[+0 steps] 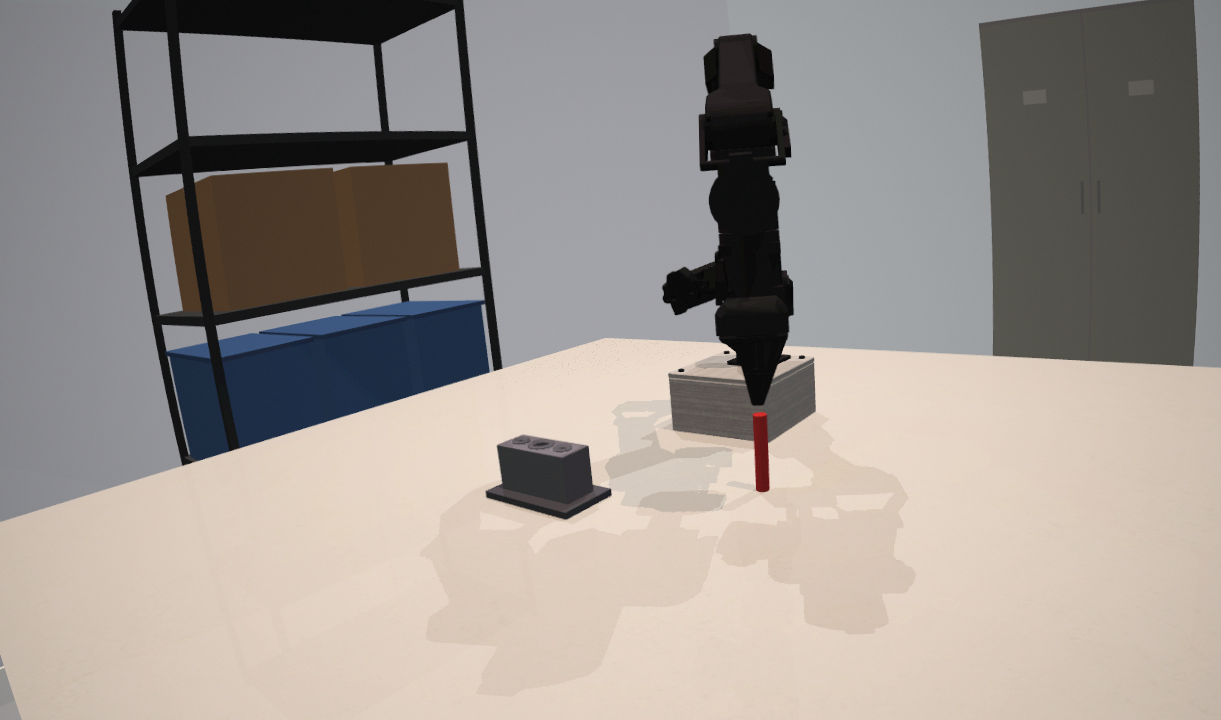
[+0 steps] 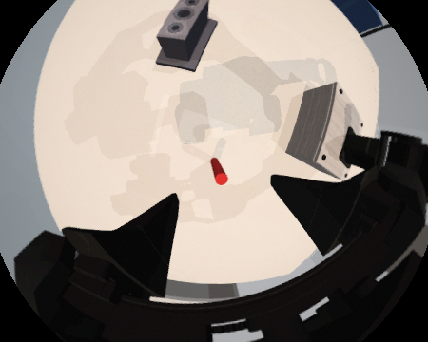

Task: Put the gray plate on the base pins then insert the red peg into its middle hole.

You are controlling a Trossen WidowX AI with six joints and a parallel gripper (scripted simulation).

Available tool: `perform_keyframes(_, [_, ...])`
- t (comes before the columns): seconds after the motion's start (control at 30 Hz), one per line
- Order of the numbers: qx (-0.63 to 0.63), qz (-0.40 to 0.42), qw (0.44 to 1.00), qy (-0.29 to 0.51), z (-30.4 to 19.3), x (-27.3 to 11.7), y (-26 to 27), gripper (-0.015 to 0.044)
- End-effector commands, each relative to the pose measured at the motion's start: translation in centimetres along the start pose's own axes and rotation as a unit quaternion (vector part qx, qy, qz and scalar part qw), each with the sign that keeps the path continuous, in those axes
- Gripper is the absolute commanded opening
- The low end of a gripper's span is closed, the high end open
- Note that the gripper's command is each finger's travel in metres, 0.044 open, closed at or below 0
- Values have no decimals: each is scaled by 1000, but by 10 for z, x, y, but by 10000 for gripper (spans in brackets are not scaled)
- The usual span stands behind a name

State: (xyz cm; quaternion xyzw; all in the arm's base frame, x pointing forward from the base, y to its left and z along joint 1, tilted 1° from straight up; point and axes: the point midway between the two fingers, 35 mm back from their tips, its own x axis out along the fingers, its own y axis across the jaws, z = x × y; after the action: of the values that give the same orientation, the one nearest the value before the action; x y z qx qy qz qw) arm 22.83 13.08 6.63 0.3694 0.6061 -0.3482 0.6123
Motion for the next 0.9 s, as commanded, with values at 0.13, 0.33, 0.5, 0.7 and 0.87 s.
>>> perform_keyframes(0.13, [3,-2,1000,1,0,12,0,440])
perform_keyframes(0.33, [3,-2,1000,1,0,22,1,440])
perform_keyframes(0.5, [3,-2,1000,1,0,30,1,440])
perform_keyframes(0.7, [3,-2,1000,1,0,40,1,440])
perform_keyframes(0.87, [3,-2,1000,1,0,48,1,440])
